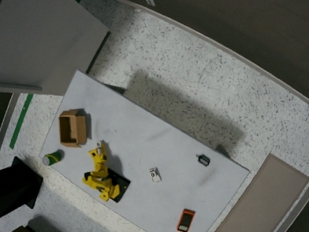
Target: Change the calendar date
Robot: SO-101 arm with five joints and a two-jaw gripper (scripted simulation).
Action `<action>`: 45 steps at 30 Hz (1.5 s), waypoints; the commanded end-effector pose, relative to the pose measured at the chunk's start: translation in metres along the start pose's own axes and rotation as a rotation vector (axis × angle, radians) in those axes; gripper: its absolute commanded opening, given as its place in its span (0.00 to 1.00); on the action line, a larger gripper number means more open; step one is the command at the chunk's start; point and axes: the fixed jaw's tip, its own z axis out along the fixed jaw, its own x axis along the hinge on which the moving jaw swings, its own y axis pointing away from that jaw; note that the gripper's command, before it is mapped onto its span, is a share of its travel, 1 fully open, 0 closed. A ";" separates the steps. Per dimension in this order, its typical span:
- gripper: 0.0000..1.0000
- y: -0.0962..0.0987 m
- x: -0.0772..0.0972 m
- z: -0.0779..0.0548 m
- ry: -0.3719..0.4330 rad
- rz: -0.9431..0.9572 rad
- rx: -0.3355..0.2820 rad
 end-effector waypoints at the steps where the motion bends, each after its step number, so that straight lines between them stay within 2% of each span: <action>1: 0.00 -0.001 -0.001 0.002 -0.015 -0.005 0.005; 6: 0.02 -0.001 -0.001 0.002 -0.015 -0.005 0.005; 14: 0.17 -0.001 -0.001 0.002 -0.015 -0.005 0.005; 26: 0.20 -0.001 -0.001 0.002 -0.015 -0.005 0.005; 45: 0.35 -0.001 -0.001 0.002 -0.015 -0.005 0.005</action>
